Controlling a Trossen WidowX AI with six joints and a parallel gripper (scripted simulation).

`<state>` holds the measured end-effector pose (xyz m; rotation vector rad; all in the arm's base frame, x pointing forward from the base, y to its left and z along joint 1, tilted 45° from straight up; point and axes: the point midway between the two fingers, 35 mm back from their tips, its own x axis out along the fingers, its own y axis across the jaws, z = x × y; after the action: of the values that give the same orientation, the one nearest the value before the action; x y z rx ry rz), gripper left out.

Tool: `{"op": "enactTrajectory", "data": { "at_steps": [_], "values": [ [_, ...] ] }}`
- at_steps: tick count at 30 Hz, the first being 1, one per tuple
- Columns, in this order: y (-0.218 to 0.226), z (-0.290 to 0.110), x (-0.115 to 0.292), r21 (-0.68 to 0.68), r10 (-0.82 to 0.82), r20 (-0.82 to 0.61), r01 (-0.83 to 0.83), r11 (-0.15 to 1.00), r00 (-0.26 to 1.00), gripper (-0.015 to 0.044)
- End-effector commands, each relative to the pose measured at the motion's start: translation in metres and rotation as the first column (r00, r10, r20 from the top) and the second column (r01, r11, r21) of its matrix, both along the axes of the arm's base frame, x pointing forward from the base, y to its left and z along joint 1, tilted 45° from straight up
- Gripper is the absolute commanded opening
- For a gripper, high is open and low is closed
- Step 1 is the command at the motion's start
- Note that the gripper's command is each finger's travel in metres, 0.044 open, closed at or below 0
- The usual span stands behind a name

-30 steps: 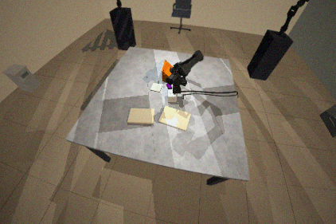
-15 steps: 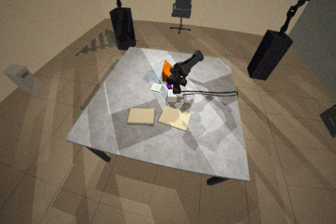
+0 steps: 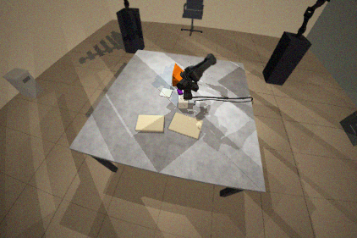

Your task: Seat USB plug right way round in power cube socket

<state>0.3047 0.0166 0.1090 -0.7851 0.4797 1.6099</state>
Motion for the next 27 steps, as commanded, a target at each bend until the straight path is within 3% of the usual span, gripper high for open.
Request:
{"op": "enactTrajectory", "data": {
  "at_steps": [1, 26, 27],
  "values": [
    [0.0027, -0.0013, -0.0002, 0.003, 0.001, -0.003, -0.001, 1.0, 1.0, 0.0],
    [0.0027, -0.0013, -0.0002, 0.003, 0.001, -0.003, -0.001, 1.0, 1.0, 0.0],
    [0.0001, -0.0002, 0.0001, 0.0, -0.001, 0.0, 0.001, 1.0, 1.0, 0.0026]
  ]
}}
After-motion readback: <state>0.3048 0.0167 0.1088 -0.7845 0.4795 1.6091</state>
